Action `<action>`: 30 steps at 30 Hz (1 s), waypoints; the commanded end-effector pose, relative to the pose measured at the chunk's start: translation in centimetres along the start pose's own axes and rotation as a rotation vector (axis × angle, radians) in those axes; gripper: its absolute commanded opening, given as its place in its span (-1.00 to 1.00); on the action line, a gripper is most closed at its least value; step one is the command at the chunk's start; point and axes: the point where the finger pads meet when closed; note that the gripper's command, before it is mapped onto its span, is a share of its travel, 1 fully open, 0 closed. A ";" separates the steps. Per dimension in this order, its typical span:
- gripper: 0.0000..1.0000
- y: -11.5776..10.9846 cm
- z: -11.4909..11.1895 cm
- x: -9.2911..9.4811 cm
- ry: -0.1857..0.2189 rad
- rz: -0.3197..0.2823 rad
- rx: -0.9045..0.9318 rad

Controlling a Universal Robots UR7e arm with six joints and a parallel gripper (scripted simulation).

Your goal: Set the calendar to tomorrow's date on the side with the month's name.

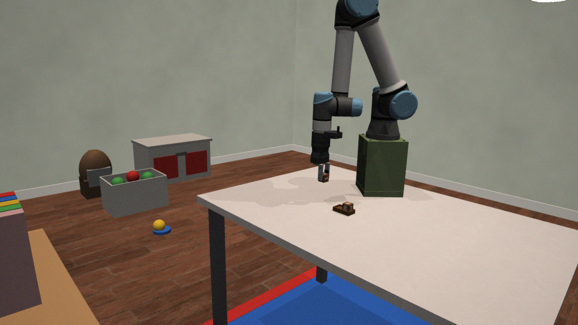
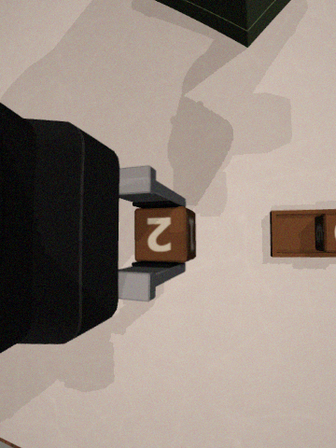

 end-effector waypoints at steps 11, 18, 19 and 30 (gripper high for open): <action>0.20 2.4 0.6 -0.3 0.004 0.004 -0.003; 0.20 7.1 1.7 -0.8 0.004 0.004 -0.004; 0.20 7.9 1.8 -0.9 0.004 0.004 -0.004; 0.20 9.0 2.3 -1.2 -0.001 0.000 -0.005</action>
Point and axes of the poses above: the point where the finger pads meet when closed, its own x axis out along the fingers, its own z axis across the jaws, y = z × x, and after that the axes turned 14 degrees about -x, right-handed
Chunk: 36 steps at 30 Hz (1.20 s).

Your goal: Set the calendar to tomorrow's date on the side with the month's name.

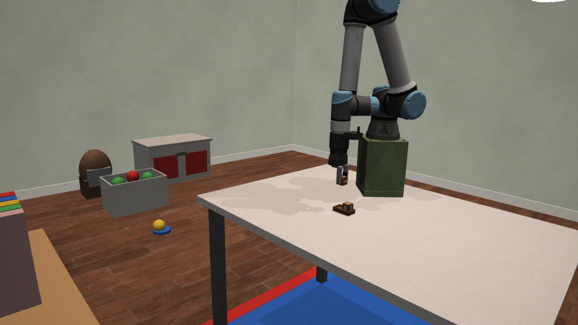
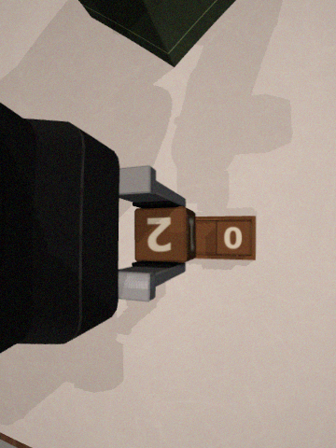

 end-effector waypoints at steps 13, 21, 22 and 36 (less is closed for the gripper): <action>0.20 0.1 0.3 0.4 0.002 -0.003 0.010; 0.20 0.1 0.4 1.6 0.001 -0.004 0.009; 0.20 0.1 0.4 1.9 0.001 -0.004 0.009; 0.20 0.1 0.4 5.4 0.001 -0.004 0.009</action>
Point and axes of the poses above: the point where the finger pads meet when closed, its own x axis out along the fingers, its own z axis across the jaws, y = z × x, and after that the axes turned 14 degrees about -x, right-handed
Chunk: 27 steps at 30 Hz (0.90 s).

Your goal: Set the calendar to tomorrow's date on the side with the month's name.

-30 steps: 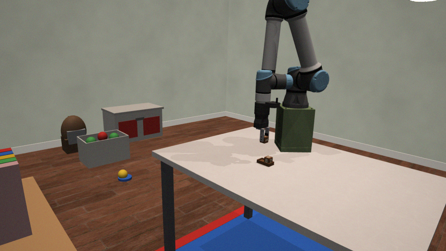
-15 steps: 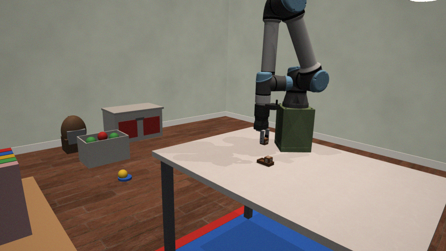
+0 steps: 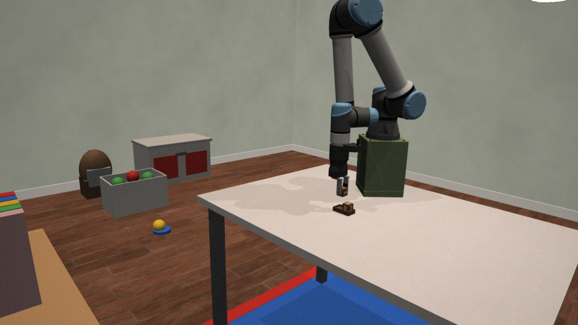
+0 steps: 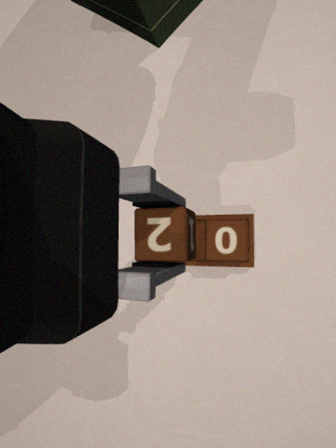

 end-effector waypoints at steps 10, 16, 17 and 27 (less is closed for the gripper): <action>0.20 -0.3 0.5 1.8 -0.014 -0.009 -0.001; 0.20 -0.2 0.5 1.8 -0.012 -0.008 -0.001; 0.20 -0.2 0.5 1.8 -0.012 -0.008 -0.001; 0.20 -0.2 0.5 1.8 -0.013 -0.009 -0.001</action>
Point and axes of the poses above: the point where the finger pads meet when closed, its own x axis out along the fingers, its own z axis across the jaws, y = z × x, and after that the axes turned 14 degrees about -x, right-handed
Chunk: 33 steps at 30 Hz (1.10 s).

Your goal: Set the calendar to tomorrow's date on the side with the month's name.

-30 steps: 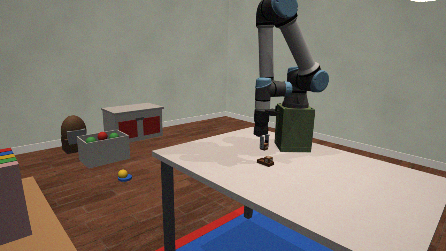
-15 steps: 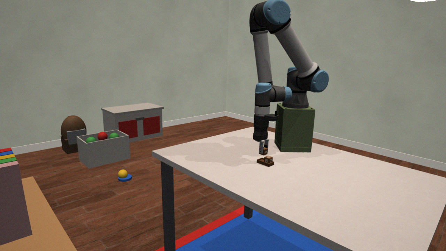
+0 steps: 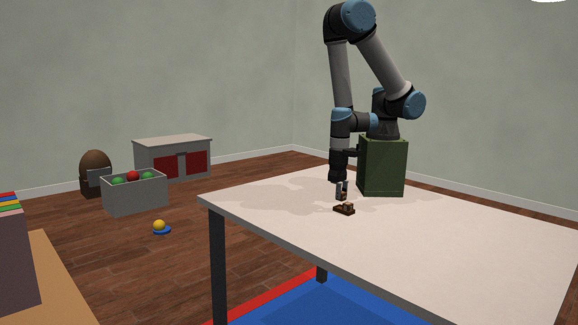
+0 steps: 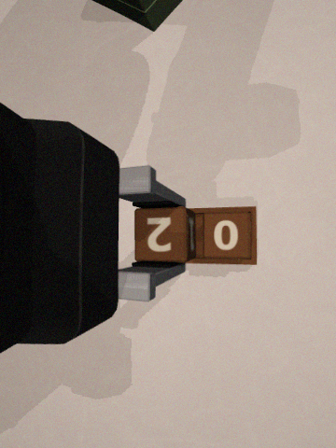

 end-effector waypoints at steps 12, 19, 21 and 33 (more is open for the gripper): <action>0.20 0.0 0.2 0.0 -0.003 -0.002 -0.002; 0.20 0.0 0.2 0.0 -0.003 -0.002 -0.002; 0.20 0.0 0.2 0.0 -0.003 -0.002 -0.002; 0.20 -0.1 0.2 0.3 -0.004 -0.002 -0.002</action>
Point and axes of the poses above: the point where the finger pads meet when closed, its own x axis out along the fingers, its own z axis across the jaws, y = z × x, and after that the axes turned 14 degrees about -x, right-handed
